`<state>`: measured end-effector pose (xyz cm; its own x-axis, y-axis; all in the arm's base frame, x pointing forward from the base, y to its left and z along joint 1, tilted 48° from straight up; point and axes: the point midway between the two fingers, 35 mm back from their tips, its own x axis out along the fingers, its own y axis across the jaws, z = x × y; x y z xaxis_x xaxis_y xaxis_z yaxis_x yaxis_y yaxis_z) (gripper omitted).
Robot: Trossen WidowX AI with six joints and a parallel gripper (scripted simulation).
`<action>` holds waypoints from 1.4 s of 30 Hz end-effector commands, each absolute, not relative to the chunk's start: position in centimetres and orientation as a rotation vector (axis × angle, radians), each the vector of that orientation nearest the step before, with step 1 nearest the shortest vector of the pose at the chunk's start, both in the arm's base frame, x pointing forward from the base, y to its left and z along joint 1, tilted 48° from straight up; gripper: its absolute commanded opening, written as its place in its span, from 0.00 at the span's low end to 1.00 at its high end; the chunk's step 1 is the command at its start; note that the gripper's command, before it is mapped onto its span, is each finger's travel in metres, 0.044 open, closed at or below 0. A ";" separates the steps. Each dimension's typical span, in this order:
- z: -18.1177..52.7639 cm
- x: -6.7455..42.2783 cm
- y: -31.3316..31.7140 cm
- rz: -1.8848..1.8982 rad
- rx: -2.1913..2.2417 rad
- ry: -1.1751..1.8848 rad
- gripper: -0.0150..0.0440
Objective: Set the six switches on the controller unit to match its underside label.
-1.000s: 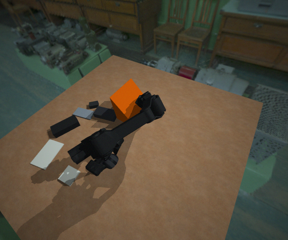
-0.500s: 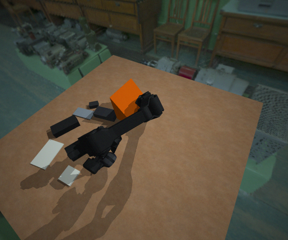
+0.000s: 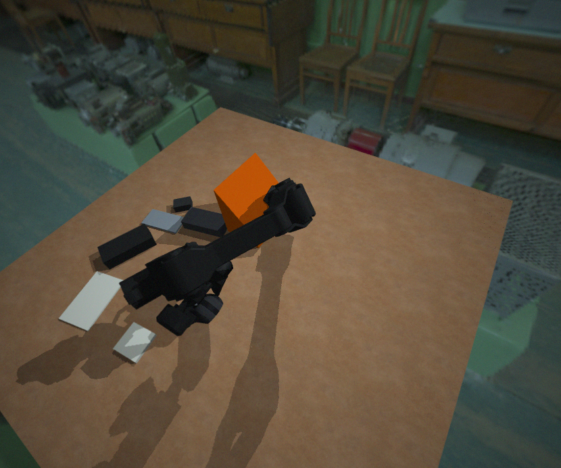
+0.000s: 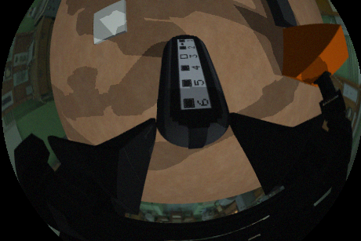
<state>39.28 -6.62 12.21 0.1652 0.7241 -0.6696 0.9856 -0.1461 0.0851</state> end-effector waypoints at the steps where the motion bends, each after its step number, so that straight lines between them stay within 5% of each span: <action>1: 11.5 39.3 -7.2 -0.676 1.919 1.615 0.82; 42: 9.8 39.1 -10.1 -0.677 1.918 1.614 0.82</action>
<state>39.00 -9.90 10.71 0.1721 0.7173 -0.6752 0.9844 -0.1504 0.0911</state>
